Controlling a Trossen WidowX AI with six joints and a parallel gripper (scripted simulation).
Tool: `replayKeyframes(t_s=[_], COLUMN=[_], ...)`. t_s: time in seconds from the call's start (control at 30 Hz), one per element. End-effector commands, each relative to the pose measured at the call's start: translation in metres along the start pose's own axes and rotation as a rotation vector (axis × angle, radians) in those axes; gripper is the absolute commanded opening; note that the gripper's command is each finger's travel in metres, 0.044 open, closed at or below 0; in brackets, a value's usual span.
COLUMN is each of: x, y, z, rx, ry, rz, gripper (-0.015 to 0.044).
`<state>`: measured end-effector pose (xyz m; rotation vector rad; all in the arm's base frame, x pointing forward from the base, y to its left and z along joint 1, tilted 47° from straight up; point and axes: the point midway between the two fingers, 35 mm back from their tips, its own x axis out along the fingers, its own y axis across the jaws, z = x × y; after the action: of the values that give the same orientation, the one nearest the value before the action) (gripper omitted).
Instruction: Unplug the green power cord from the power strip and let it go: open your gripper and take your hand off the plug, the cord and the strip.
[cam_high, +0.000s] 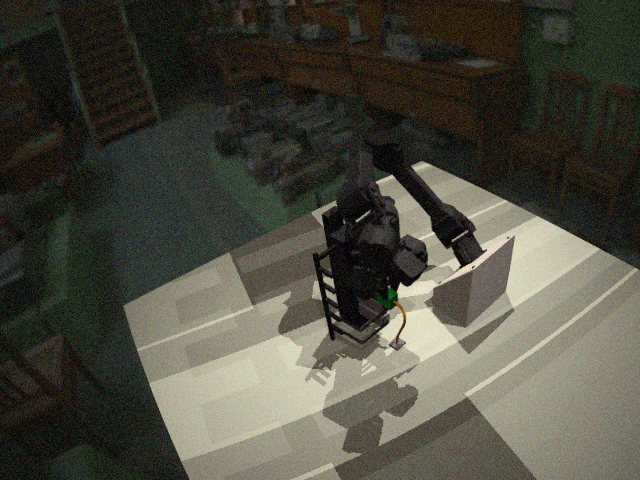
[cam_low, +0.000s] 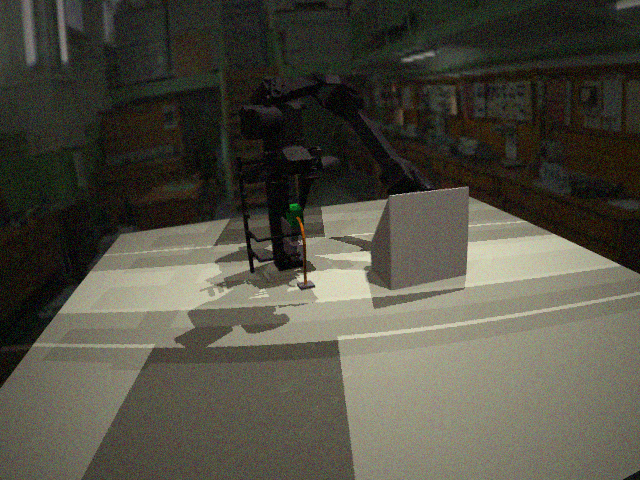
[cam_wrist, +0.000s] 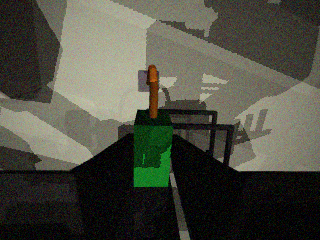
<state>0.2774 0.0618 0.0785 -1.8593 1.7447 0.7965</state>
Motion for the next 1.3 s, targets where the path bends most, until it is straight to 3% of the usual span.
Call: replayKeyframes(t_s=[0.0, 0.43, 0.57, 0.73, 1.27], x=[-0.003, -0.001, -0.006, -0.013, -0.013], y=[0.002, 0.001, 0.000, 0.003, 0.003], z=[0.016, 0.005, 0.028, 0.066, 0.066], rx=[-0.023, -0.024, -0.024, -0.023, -0.023], ry=[0.000, 0.006, 0.003, 0.003, 0.003], rz=[-0.003, -0.003, -0.004, -0.004, -0.004], gripper=[0.0000, 0.0341, 0.0440, 0.0440, 0.0440])
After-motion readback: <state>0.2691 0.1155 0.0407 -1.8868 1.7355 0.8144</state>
